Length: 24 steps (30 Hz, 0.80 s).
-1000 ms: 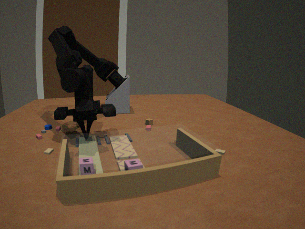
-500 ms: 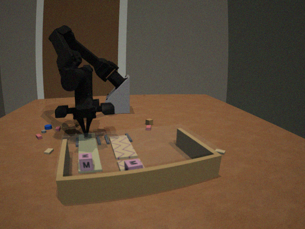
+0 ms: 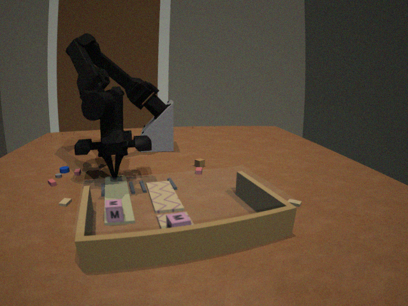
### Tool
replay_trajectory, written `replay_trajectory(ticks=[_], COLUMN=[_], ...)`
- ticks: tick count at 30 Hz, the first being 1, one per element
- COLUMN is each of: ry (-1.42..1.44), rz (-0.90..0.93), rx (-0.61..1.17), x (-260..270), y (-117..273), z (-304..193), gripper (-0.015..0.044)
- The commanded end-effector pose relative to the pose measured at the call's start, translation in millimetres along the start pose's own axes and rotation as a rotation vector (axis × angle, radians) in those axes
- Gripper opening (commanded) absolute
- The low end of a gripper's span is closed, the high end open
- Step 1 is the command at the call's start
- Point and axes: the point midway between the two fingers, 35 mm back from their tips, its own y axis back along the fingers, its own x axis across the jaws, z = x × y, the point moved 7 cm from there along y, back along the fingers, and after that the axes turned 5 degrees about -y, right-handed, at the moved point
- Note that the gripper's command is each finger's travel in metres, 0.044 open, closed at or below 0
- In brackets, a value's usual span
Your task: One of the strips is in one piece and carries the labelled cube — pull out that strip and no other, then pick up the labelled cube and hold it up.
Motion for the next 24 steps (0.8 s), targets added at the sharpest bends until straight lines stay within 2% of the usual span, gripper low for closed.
replay_trajectory(ticks=[1,24], ry=[0.006,0.008], rz=[0.005,0.004], rx=[0.024,0.026], x=[-1,-5], y=[-5,-5], z=[-11,-46], gripper=[0.0000,0.0000])
